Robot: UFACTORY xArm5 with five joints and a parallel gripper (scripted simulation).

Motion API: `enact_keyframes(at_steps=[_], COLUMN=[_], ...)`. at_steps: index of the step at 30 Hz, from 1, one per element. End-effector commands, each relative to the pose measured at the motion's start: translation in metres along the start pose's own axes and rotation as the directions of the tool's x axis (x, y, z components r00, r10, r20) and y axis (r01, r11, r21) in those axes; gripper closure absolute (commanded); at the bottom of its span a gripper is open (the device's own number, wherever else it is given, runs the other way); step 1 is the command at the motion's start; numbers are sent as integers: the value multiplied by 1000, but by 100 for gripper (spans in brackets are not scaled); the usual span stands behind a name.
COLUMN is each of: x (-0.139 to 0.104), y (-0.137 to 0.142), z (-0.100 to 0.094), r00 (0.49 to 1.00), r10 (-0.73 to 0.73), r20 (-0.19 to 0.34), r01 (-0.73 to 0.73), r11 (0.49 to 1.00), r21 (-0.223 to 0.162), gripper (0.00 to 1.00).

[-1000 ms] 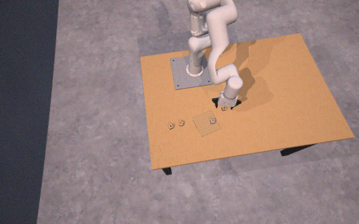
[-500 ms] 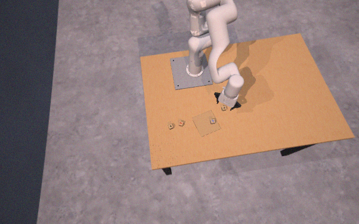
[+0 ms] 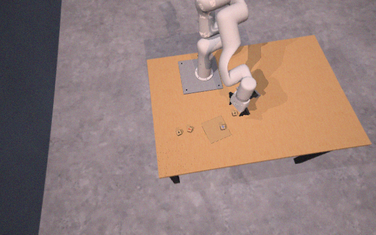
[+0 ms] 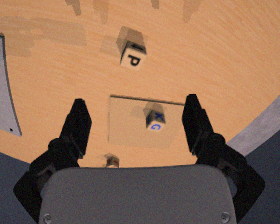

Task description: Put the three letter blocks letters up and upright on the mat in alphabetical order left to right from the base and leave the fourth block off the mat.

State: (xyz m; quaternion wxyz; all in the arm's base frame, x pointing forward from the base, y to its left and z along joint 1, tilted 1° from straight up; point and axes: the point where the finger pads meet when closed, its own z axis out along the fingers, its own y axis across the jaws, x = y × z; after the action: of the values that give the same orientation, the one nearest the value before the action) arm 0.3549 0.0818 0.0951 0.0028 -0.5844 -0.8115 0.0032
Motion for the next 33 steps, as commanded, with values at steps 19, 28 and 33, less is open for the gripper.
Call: enact_keyframes(at_steps=[19, 28, 33], x=[9, 10, 10], y=[-3, -3, -3], z=[0, 0, 0], r00=[914, 905, 905], r10=[406, 426, 426], r20=[-1, -1, -1], r01=[-406, -426, -426], r11=[914, 905, 905], r21=[-4, -4, -4], gripper=[0, 0, 37])
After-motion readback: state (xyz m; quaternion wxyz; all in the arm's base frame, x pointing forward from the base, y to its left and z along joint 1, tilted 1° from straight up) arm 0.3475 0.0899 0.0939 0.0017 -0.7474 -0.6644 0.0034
